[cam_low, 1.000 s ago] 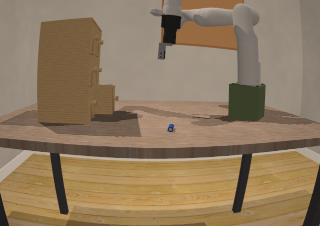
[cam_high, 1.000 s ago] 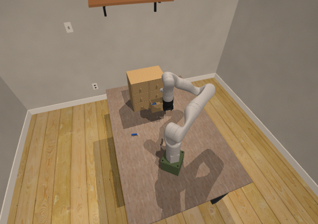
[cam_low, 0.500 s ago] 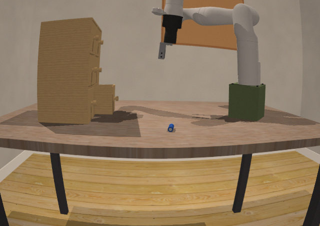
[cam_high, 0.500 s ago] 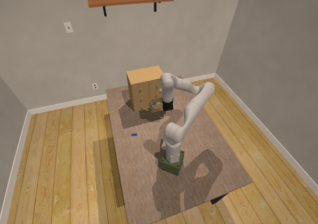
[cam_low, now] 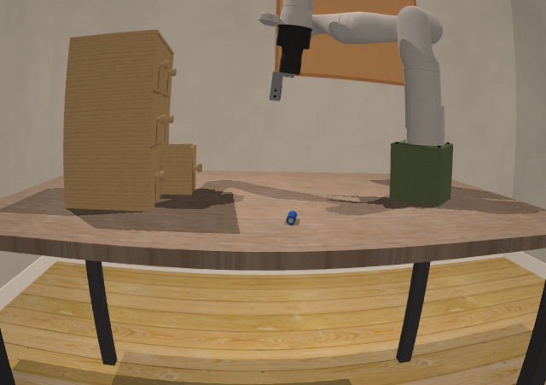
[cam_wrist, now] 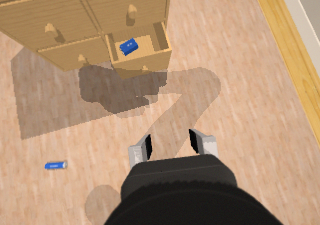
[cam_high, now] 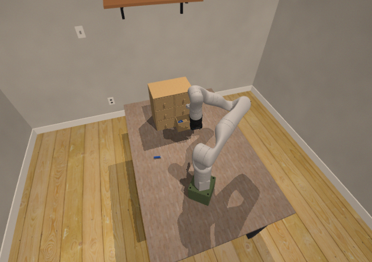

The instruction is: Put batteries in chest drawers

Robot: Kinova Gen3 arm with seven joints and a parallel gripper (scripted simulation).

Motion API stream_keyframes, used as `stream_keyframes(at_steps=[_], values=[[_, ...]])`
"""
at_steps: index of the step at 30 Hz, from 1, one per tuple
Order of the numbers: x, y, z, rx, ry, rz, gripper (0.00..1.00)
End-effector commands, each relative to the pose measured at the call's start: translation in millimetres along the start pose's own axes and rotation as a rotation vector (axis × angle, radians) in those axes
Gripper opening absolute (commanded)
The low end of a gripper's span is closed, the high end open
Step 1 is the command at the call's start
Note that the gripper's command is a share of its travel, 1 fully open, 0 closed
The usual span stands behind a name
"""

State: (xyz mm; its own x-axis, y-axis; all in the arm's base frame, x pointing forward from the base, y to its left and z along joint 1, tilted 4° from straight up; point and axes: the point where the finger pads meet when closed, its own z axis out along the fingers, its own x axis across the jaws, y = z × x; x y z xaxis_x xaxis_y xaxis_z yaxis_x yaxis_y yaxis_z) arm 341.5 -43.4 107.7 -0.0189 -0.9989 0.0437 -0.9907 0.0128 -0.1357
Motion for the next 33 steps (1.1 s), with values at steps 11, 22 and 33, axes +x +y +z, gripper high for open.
stream_keyframes(at_steps=[11,22,33], values=[[-32,-3,8,-0.054,-0.225,-0.186,1.0],[-97,-18,13,0.067,-0.442,-0.224,1.0],[-135,-47,13,0.242,-0.58,-0.205,1.0]])
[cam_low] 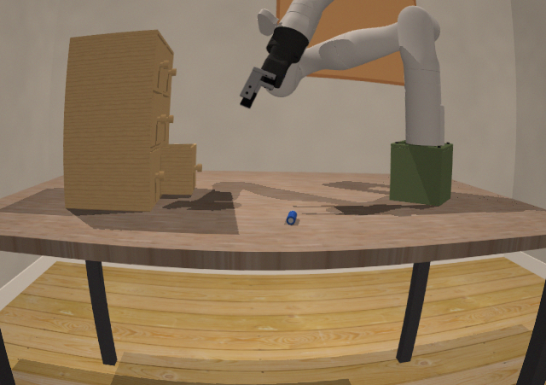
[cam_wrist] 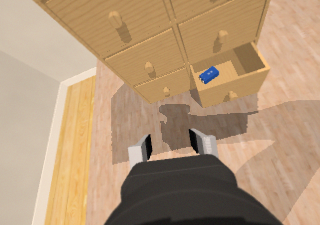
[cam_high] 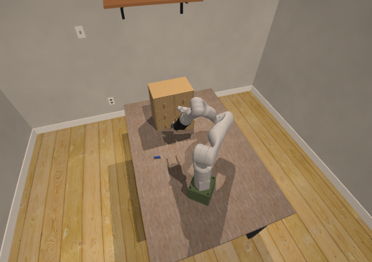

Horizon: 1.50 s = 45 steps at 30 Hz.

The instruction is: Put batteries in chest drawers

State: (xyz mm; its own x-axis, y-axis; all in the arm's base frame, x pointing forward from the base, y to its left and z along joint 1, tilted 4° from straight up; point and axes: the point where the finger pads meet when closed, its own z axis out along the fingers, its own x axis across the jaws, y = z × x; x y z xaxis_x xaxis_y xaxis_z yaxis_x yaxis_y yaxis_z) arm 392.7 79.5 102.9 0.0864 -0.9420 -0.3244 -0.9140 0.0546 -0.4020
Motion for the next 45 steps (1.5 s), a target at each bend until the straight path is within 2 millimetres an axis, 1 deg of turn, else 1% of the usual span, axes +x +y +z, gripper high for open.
stream_keyframes(at_steps=[1,4,8,10,12,17,21,27,29,34,38,45], values=[[-9,0,12,-0.052,-0.222,-0.161,1.0],[-9,-10,18,0.012,-0.23,-0.153,1.0],[0,-21,25,0.089,-0.211,-0.142,1.0],[8,-25,29,0.121,-0.191,-0.138,1.0],[8,-25,29,0.121,-0.191,-0.138,1.0],[35,-28,37,0.181,-0.117,-0.133,1.0],[59,-25,43,0.205,-0.045,-0.136,1.0],[94,-14,47,0.212,0.06,-0.15,1.0],[94,-14,47,0.212,0.06,-0.15,1.0],[116,-4,49,0.203,0.128,-0.165,1.0],[128,2,49,0.194,0.166,-0.175,1.0],[137,7,49,0.186,0.193,-0.184,1.0]])
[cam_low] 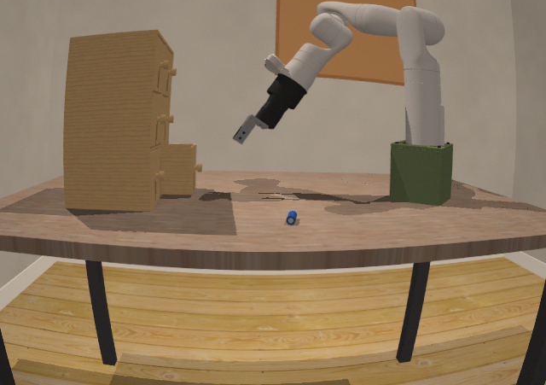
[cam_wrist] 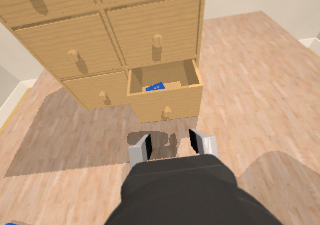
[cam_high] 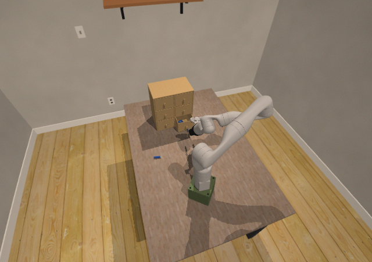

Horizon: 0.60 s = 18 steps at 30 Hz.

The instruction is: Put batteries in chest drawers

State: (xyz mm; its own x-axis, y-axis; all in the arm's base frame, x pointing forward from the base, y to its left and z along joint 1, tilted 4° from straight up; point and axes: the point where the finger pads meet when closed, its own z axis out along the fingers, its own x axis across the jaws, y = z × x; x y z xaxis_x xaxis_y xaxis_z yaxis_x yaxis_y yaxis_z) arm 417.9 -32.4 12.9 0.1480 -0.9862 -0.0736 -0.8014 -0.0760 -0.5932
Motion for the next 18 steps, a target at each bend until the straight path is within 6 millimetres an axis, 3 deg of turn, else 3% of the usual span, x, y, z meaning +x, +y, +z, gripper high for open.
stream_keyframes(at_steps=[1,7,8,18], values=[[0.0,-0.2,-0.5,0.001,0.001,-0.003,1.0],[1.2,0.9,-0.4,-0.001,0.006,-0.005,1.0],[1.2,0.9,-0.4,-0.001,0.006,-0.005,0.0],[1.2,0.9,-0.4,-0.001,0.006,-0.005,0.0]])
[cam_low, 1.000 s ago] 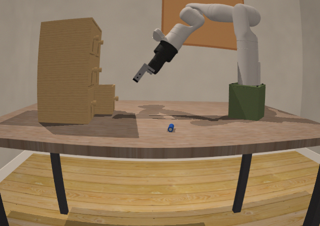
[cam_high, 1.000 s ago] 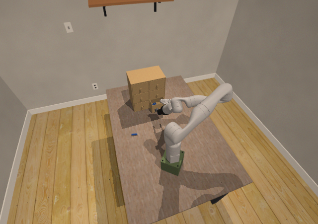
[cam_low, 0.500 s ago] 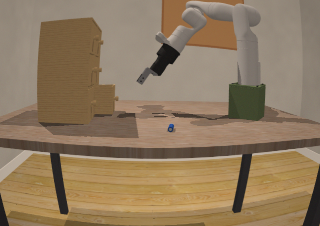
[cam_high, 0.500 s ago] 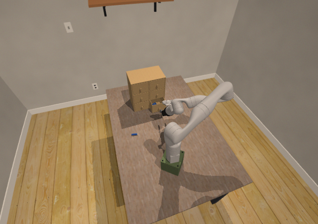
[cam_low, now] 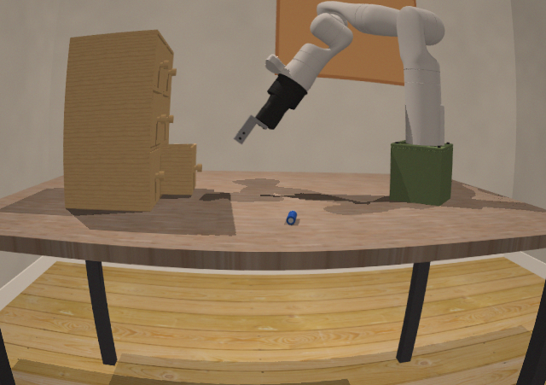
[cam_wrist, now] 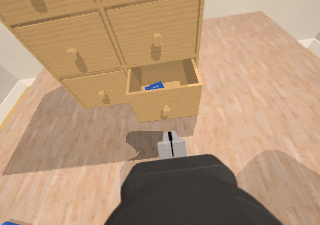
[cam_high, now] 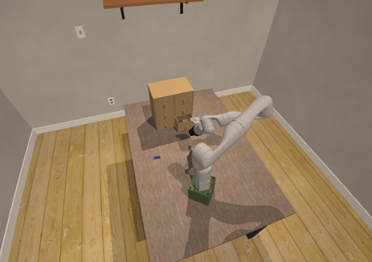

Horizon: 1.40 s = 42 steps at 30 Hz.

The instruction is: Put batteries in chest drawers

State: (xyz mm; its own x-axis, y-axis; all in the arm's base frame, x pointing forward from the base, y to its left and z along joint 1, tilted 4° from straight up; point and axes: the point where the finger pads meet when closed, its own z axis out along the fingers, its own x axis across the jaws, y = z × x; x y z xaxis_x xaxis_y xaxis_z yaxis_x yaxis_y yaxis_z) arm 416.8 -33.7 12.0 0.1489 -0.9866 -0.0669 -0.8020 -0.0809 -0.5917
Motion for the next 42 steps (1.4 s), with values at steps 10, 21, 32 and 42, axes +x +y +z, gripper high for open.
stream_keyframes(at_steps=[10,21,32,42], values=[[0,-1,0,0.001,0.001,-0.001,0.0],[0,1,13,-0.003,0.002,-0.003,0.0],[0,2,32,0.021,0.019,-0.003,0.0],[0,5,62,0.021,0.019,-0.003,0.0]])
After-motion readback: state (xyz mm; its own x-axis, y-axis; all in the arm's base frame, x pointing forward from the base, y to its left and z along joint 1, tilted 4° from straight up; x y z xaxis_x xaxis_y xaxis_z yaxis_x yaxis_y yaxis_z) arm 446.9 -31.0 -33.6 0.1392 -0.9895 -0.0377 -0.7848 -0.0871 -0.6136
